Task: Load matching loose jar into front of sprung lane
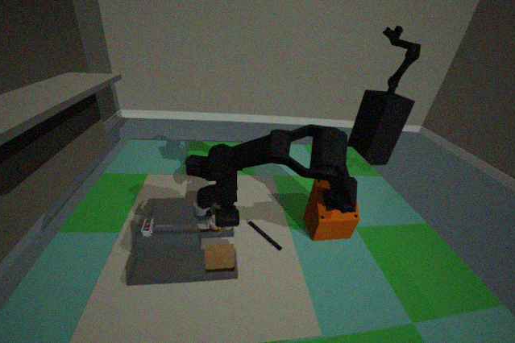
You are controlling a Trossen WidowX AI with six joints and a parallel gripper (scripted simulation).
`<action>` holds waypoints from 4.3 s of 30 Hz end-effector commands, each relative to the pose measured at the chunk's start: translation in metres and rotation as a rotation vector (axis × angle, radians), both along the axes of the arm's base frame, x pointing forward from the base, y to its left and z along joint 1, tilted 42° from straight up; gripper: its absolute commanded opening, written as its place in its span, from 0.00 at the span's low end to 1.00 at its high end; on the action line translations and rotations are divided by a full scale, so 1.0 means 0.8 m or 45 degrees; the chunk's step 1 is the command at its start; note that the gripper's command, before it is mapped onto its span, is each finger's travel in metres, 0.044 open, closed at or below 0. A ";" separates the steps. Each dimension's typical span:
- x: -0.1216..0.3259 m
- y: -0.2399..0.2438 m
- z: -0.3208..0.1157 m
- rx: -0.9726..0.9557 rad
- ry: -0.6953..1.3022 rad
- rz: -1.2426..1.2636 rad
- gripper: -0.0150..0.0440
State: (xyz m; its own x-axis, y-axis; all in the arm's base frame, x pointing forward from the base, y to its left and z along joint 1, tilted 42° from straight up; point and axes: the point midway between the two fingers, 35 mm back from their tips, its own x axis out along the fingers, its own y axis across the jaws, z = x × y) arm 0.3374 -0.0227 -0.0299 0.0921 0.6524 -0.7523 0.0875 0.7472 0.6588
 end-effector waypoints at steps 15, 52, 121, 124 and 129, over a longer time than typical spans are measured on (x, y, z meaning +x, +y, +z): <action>0.011 -0.002 0.004 0.000 -0.033 -0.007 0.25; 0.014 -0.001 0.003 0.000 -0.033 -0.007 0.25; 0.016 0.015 -0.015 0.002 -0.034 -0.007 0.25; 0.016 0.016 -0.016 0.002 -0.034 -0.007 0.25; 0.016 0.018 -0.018 0.002 -0.034 -0.007 0.25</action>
